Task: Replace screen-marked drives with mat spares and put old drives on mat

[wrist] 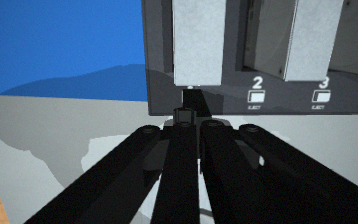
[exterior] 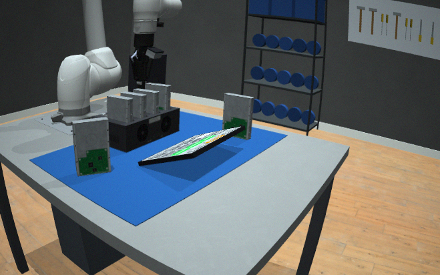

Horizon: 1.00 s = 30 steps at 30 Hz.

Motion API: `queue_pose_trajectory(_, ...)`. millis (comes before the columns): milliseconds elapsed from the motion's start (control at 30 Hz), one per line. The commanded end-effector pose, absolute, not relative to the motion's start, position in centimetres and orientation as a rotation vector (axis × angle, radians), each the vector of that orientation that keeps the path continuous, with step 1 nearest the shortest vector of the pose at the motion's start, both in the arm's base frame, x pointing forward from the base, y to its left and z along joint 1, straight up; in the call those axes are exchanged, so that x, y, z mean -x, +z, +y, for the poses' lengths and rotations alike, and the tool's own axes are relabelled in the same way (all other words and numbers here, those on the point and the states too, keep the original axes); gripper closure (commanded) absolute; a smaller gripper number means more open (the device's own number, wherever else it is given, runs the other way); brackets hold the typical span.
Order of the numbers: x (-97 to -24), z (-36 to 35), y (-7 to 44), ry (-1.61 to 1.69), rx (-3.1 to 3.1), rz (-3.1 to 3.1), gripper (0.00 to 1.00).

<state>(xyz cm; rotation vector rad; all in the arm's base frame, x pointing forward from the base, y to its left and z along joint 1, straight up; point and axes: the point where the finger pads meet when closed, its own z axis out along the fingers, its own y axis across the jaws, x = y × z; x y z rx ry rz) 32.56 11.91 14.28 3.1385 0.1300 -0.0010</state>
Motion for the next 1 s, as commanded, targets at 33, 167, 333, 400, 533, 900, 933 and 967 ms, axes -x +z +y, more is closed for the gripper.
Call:
queue_pose_trajectory(33,-32.6,11.9,15.0,0.000,-3.139,0.130,0.90)
queue_pose_trajectory(167,-32.6,11.9,16.5,0.000,-3.139,0.130,0.90)
queue_pose_trajectory(333,-32.6,11.9,18.7,0.000,-3.139,0.130,0.90)
queue_pose_trajectory(400,-32.6,11.9,19.6,0.000,-3.139,0.130,0.90)
queue_pose_trajectory(533,-32.6,11.9,20.7,0.000,-3.139,0.130,0.90)
queue_pose_trajectory(900,-32.6,11.9,22.9,0.000,-3.139,0.130,0.90)
queue_pose_trajectory(933,-32.6,11.9,23.0,0.000,-3.139,0.130,0.90)
queue_pose_trajectory(967,-32.6,11.9,23.0,0.000,-3.139,0.130,0.90)
